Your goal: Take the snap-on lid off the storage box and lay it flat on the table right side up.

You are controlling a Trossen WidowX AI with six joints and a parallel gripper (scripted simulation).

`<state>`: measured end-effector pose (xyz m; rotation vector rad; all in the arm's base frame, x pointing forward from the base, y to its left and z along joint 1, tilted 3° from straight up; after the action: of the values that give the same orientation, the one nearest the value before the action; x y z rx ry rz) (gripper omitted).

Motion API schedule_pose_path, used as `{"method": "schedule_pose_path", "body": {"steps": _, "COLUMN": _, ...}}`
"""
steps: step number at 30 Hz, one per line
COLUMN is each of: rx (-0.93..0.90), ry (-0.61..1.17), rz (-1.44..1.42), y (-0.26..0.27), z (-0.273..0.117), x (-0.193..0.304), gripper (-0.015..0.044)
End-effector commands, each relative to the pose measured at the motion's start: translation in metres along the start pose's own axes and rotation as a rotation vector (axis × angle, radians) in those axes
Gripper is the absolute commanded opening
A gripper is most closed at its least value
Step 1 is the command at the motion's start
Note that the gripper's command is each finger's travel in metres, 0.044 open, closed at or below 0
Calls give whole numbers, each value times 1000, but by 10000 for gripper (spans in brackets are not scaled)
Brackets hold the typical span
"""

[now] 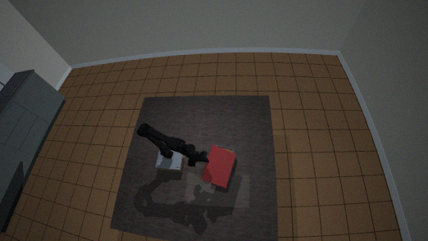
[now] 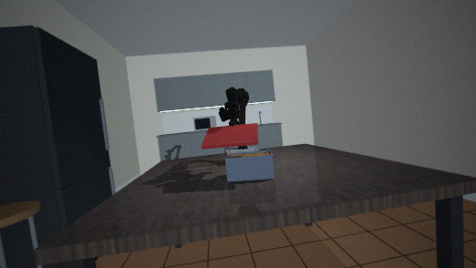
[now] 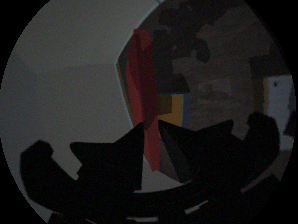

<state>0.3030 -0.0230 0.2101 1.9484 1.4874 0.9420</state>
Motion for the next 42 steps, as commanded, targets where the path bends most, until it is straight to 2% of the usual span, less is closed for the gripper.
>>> {"method": "schedule_pose_path", "body": {"steps": 1, "rx": -8, "ry": 4, "rz": -3, "y": 2, "z": -1, "x": -6, "gripper": 0}}
{"method": "schedule_pose_path", "body": {"steps": 42, "rx": -8, "ry": -1, "rz": -9, "y": 16, "z": -6, "x": -87, "gripper": 0}}
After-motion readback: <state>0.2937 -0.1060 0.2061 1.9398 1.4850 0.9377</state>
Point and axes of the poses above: the point midway between the two fingers, 35 mm back from their tips, its own z axis out along the fingers, its own y axis across the jaws, x = y × z, the point moved 4 cm from there along -z, back along the fingers, and after that the axes turned 12 degrees about z, right-handed, at the moved point
